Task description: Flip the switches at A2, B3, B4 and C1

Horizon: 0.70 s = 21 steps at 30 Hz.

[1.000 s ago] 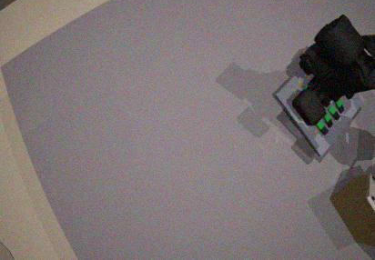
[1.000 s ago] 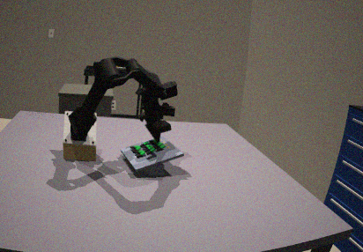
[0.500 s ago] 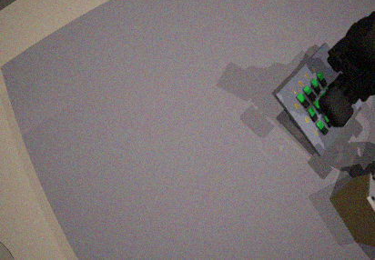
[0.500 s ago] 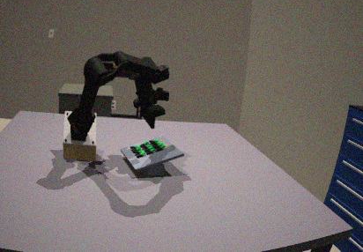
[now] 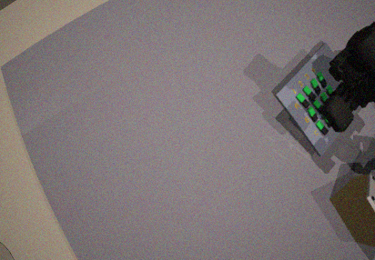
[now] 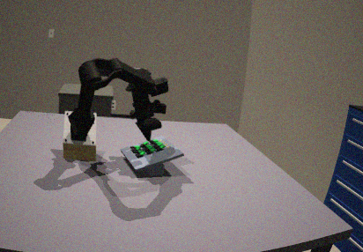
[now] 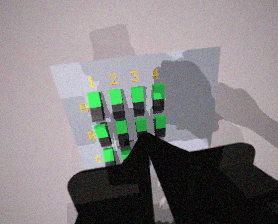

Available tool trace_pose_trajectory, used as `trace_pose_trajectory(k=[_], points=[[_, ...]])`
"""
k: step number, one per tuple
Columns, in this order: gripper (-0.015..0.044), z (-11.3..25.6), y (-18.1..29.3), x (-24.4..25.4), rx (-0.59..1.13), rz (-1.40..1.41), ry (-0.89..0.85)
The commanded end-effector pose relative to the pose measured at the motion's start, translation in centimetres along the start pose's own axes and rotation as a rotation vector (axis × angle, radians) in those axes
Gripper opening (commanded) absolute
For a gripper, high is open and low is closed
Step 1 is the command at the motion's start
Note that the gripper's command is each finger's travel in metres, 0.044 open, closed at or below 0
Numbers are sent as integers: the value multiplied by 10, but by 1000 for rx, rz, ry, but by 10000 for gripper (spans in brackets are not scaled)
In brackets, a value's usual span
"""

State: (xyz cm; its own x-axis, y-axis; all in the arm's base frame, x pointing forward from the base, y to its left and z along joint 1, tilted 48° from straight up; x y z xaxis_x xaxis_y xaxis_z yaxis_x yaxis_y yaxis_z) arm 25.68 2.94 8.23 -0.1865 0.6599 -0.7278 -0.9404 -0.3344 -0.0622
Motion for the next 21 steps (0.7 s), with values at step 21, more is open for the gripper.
trace_pose_trajectory(k=[21], points=[[0, -25, -1, 0, -5, 8, 5]])
Point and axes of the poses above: the point midway between the two fingers, 35 mm back from their tips, its own z axis back along the fingers, its own x axis across the jaws, y = z × x, the point moved 4 cm from there along z, back along the fingers, and after that the axes turned 1 degree about z, right-handed, at the moved point
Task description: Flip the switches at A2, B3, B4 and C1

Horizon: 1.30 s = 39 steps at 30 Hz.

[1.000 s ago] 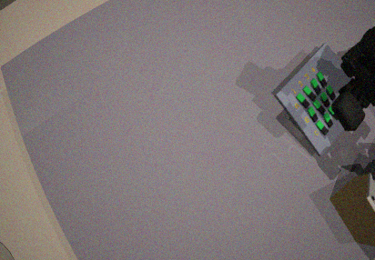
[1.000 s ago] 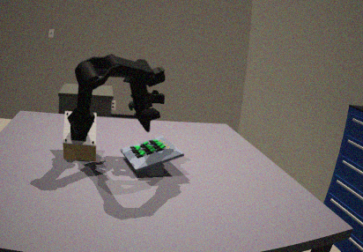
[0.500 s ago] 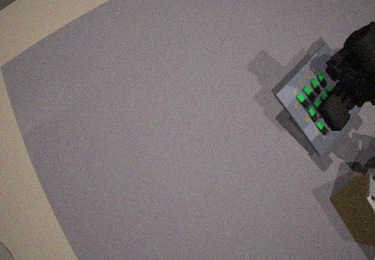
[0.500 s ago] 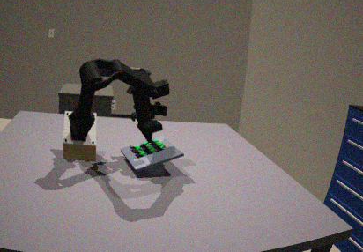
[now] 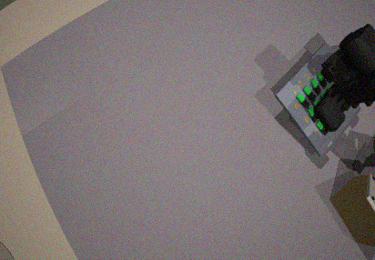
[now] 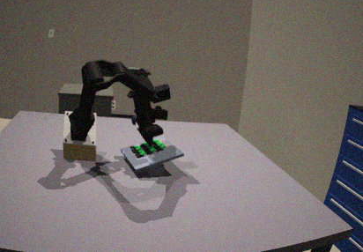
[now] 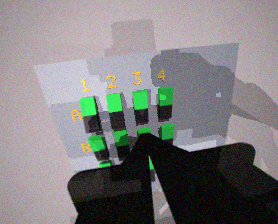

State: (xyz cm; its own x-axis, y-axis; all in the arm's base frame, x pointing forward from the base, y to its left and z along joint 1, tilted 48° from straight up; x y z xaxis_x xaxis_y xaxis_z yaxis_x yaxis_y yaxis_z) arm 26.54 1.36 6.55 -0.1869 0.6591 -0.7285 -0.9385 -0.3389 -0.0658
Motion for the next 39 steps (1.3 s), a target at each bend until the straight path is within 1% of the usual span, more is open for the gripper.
trace_pose_trajectory(k=[1, 39], points=[[0, -1, 1, 0, 1, 7, 4], [0, -5, 1, 0, 1, 7, 5]])
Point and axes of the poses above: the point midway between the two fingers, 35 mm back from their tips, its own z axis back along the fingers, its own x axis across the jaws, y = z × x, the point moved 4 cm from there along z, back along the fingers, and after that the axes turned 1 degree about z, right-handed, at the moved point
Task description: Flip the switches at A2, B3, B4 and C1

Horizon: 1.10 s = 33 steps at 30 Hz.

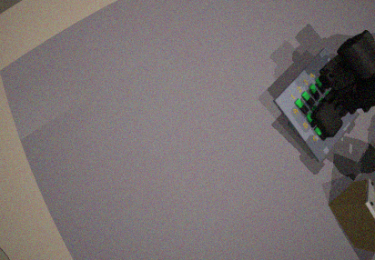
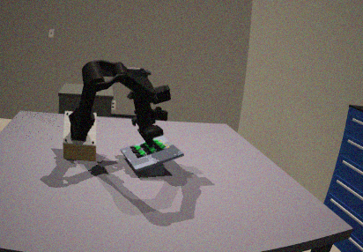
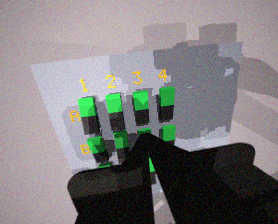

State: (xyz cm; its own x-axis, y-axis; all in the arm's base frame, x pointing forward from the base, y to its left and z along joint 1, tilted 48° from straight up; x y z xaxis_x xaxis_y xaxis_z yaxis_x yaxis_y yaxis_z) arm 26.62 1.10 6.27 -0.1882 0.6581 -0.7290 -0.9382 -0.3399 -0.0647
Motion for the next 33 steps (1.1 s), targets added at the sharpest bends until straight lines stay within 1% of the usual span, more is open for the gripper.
trace_pose_trajectory(k=[1, 16, 18, 21, 22, 27, 30, 33], points=[[0, -1, 0, 0, 1, 5, 4], [0, -3, 0, 0, 1, 5, 4], [0, 8, 0, 1, -3, 1, -1], [0, 51, 2, 1, -19, 5, -1], [0, 59, 3, 1, -22, 6, 1], [0, 62, 4, -1, -24, 7, 1], [0, 62, 4, -23, -23, 7, 2], [0, 62, 4, -25, -23, 7, 3]])
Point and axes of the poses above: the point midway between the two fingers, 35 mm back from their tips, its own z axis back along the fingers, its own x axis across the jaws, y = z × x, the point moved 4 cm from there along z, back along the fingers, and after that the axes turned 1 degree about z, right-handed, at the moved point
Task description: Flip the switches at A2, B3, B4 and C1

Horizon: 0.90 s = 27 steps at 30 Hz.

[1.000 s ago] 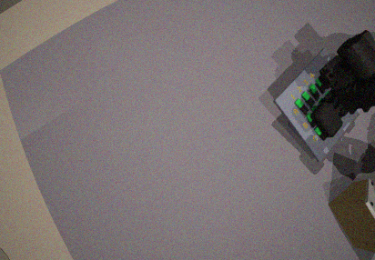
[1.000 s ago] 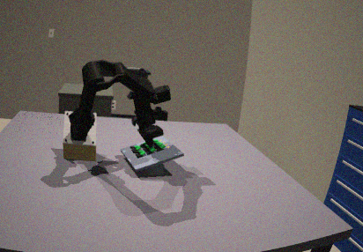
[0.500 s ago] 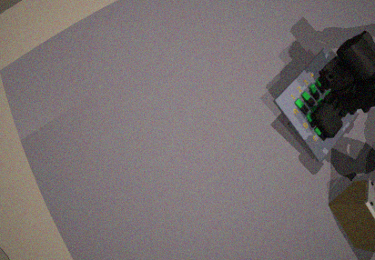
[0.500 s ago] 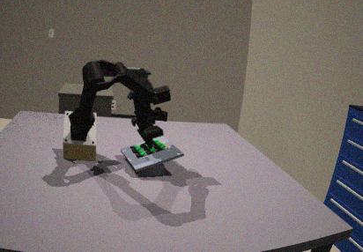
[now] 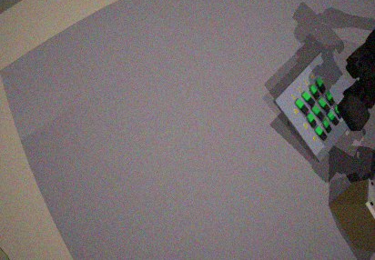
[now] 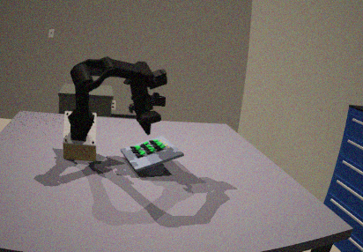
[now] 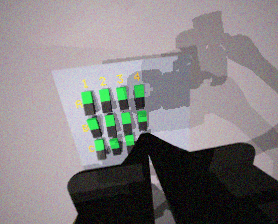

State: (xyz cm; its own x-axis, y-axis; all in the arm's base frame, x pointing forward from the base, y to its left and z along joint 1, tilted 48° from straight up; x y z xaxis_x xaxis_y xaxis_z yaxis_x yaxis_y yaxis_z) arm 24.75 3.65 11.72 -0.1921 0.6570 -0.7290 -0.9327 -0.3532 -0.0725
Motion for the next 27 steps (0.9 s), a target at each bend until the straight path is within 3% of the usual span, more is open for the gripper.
trace_pose_trajectory(k=[1, 5, 27], points=[[0, 0, -2, -6, -6, 2, 3], [0, -31, -4, -6, 17, 1, 4], [0, -57, -4, -7, 17, 2, 5]])
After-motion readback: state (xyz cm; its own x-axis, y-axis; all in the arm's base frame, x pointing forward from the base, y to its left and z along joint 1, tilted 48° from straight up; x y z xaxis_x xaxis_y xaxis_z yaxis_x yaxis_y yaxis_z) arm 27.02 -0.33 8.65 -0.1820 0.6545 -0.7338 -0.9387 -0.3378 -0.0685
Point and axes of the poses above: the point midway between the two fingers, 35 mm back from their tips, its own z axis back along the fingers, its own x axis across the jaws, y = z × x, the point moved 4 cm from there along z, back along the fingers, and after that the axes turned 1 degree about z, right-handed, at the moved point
